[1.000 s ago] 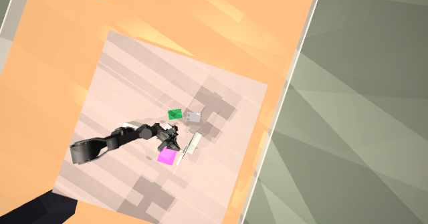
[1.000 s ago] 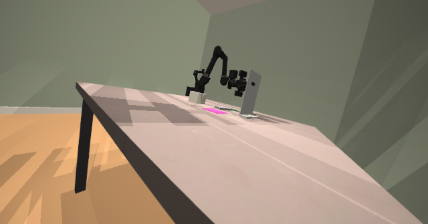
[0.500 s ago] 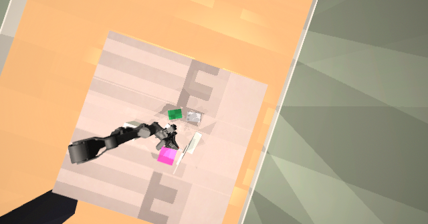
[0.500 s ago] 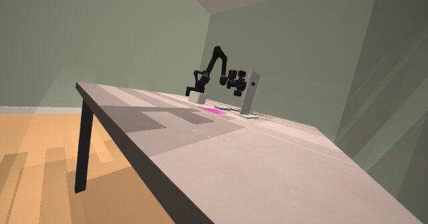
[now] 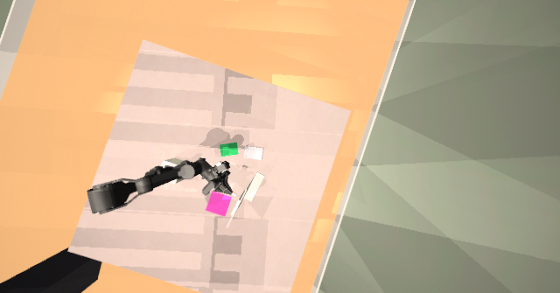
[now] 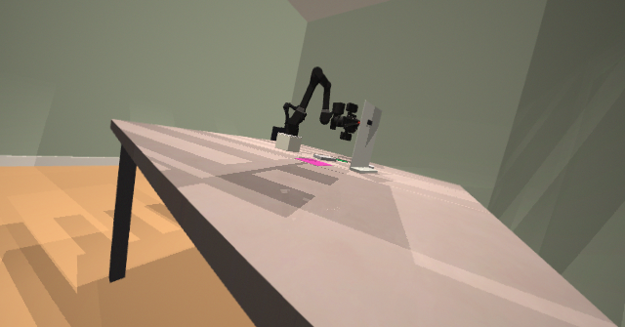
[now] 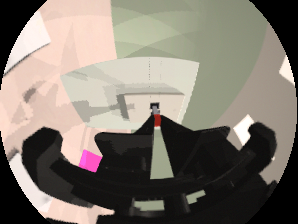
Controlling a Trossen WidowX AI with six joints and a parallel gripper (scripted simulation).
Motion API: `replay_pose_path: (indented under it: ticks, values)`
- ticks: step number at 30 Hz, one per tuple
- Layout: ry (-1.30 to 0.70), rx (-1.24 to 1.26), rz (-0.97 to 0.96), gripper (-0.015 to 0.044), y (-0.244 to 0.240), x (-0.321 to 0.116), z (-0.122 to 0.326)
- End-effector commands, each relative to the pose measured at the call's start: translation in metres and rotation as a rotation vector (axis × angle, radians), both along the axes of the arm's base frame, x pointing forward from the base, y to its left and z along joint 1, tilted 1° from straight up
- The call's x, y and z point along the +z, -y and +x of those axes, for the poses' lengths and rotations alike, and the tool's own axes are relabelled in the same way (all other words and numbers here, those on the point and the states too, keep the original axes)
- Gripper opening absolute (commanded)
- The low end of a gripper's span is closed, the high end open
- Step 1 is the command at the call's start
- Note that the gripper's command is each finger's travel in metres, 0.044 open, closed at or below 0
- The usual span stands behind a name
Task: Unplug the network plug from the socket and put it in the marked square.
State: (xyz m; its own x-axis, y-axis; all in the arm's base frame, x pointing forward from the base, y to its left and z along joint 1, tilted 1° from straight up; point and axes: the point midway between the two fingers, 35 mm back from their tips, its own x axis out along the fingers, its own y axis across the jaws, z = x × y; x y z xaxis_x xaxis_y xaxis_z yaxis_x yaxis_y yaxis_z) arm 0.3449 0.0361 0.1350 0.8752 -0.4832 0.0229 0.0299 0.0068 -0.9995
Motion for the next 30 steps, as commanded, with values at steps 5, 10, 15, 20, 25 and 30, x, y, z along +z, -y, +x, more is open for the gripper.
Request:
replay_pose_path:
  ticks: [5,10,15,20,25,30]
  values:
    - [-0.008,-0.005,-0.008,0.0,-0.002,-0.002,-0.007]
    - [-0.009,-0.005,-0.007,0.0,-0.003,-0.002,-0.01]
    - [-0.009,-0.005,-0.007,0.0,-0.005,-0.002,-0.012]
    - [-0.009,-0.005,-0.007,0.0,-0.007,-0.002,-0.015]
    - [-0.01,-0.005,-0.007,0.0,-0.008,-0.002,-0.018]
    - [-0.01,-0.005,-0.007,0.0,-0.01,-0.002,-0.02]
